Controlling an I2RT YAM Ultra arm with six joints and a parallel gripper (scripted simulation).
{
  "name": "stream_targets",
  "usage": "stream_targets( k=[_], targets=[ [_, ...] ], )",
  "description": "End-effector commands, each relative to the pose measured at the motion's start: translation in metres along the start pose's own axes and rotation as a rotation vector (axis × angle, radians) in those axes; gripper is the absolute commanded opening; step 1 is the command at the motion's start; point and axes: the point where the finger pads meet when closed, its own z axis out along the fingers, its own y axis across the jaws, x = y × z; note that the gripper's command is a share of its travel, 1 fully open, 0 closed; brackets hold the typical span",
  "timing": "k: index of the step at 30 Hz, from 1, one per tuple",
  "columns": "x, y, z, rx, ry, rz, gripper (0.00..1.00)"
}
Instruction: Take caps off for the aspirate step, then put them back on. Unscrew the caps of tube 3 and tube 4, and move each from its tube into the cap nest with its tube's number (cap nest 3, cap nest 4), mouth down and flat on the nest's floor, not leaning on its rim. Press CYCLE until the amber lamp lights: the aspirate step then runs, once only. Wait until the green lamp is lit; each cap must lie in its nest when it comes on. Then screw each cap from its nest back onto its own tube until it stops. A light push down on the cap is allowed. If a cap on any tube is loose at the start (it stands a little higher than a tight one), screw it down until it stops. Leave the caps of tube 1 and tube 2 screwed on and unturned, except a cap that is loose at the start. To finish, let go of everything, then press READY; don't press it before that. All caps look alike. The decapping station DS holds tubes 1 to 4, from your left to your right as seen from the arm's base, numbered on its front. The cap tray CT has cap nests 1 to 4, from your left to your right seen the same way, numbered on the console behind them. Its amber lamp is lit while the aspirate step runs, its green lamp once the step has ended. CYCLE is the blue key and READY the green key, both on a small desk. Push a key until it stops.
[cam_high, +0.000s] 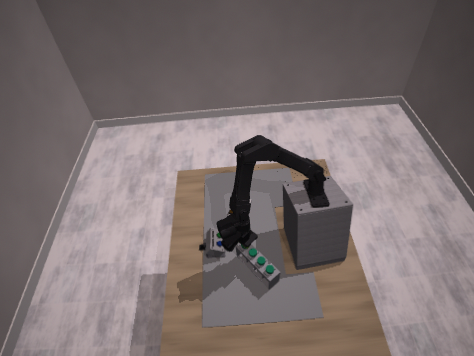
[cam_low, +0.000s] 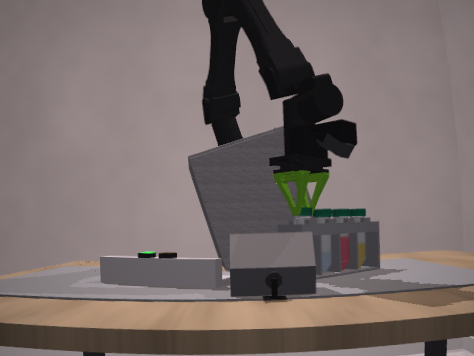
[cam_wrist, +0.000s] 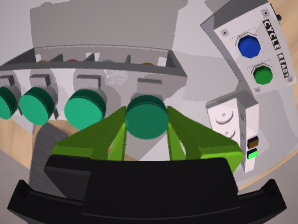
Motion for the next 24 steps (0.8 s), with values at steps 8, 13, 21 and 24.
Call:
stream_targets(
  k=[8,13,21,24],
  targets=[
    [-0.0047,-0.0025,-0.005,0.006,-0.017,-0.005,0.0],
    [-0.0046,-0.0026,-0.0048,0.005,-0.017,0.162,0.0],
    [-0.0046,-0.0026,-0.0045,0.003,-0.018,0.362,0.0],
    [-0.0046,-0.0026,-0.0043,0.002,-0.018,0.462,0.0]
  ],
)
